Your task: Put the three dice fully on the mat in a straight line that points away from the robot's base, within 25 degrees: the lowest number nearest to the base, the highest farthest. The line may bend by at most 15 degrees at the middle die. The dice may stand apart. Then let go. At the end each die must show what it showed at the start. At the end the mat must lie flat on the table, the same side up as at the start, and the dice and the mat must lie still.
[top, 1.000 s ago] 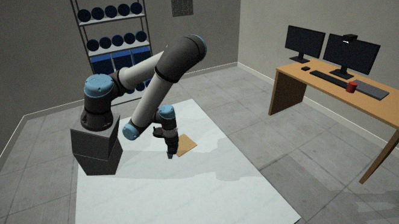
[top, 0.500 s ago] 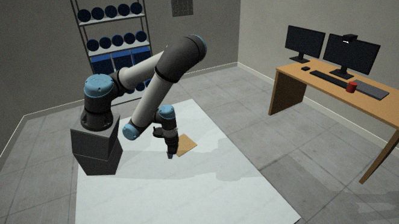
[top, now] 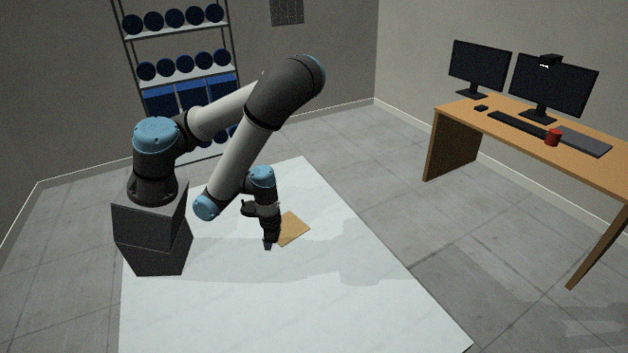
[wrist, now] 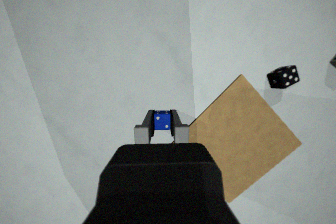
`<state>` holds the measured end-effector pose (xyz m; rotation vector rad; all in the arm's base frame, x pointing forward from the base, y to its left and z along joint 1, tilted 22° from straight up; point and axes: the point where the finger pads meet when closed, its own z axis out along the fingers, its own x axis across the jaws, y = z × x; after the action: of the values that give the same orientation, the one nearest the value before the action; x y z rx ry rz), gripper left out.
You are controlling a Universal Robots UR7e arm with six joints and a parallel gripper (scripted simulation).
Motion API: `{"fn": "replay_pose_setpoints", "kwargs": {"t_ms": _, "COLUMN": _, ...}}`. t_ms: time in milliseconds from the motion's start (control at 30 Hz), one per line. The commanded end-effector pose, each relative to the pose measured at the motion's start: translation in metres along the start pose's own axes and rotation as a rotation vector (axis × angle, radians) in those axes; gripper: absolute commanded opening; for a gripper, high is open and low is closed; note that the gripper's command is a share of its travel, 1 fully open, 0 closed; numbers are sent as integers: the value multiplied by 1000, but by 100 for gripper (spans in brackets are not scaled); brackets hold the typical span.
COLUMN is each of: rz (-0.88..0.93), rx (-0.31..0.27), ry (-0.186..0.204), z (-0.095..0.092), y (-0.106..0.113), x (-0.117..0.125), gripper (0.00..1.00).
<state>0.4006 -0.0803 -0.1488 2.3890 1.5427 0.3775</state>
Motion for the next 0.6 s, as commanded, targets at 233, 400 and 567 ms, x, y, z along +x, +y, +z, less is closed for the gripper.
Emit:
{"fn": "replay_pose_setpoints", "kwargs": {"t_ms": 233, "rz": 0, "rx": -1, "ry": 0, "z": -6, "y": 0, "x": 0, "gripper": 40}}
{"fn": "replay_pose_setpoints", "kwargs": {"t_ms": 400, "rz": 0, "rx": -1, "ry": 0, "z": -16, "y": 0, "x": 0, "gripper": 40}}
{"fn": "replay_pose_setpoints", "kwargs": {"t_ms": 567, "rz": 0, "rx": -1, "ry": 0, "z": -30, "y": 0, "x": 0, "gripper": 40}}
